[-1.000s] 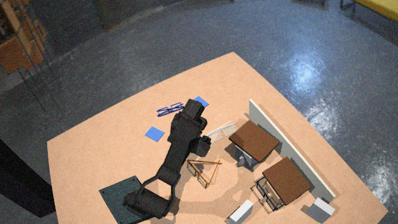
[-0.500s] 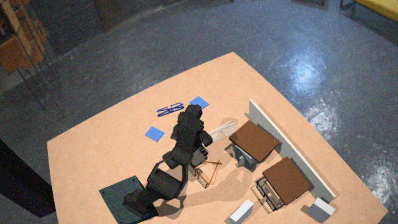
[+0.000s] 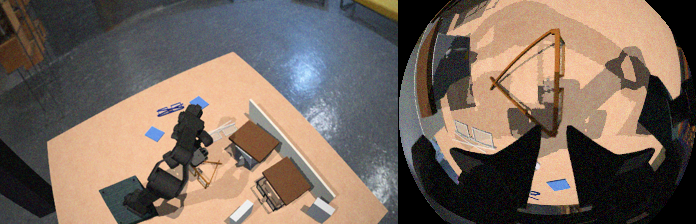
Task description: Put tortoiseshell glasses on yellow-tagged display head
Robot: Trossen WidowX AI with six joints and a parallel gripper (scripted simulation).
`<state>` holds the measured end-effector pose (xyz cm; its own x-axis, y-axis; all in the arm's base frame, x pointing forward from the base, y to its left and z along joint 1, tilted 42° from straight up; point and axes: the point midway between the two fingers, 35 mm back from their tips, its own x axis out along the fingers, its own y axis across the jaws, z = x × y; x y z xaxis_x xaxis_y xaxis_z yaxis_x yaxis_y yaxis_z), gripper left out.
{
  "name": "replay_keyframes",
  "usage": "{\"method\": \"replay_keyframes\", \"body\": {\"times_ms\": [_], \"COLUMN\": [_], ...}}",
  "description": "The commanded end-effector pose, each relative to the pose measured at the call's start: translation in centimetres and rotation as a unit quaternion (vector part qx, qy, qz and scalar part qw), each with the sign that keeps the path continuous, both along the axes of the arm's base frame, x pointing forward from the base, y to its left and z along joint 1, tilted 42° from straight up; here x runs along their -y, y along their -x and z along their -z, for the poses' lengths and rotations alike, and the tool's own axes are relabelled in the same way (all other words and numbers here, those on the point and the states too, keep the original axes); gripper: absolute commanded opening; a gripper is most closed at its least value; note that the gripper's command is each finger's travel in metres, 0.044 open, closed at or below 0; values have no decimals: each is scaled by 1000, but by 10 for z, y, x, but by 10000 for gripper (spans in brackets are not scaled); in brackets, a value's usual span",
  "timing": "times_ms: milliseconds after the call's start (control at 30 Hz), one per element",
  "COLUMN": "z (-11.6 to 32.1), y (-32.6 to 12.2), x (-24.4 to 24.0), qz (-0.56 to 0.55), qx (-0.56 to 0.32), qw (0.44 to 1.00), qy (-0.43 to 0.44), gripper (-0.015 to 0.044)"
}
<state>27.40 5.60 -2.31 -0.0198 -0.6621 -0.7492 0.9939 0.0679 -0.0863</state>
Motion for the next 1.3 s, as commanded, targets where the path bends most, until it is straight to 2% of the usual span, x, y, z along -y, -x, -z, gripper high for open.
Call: {"method": "replay_keyframes", "body": {"times_ms": [0, 1267], "z": [3, 44], "y": [0, 7], "x": [4, 40], "qz": [1, 1], "qx": [1, 1], "qw": [1000, 1000], "qy": [2, 3], "gripper": [120, 120]}}
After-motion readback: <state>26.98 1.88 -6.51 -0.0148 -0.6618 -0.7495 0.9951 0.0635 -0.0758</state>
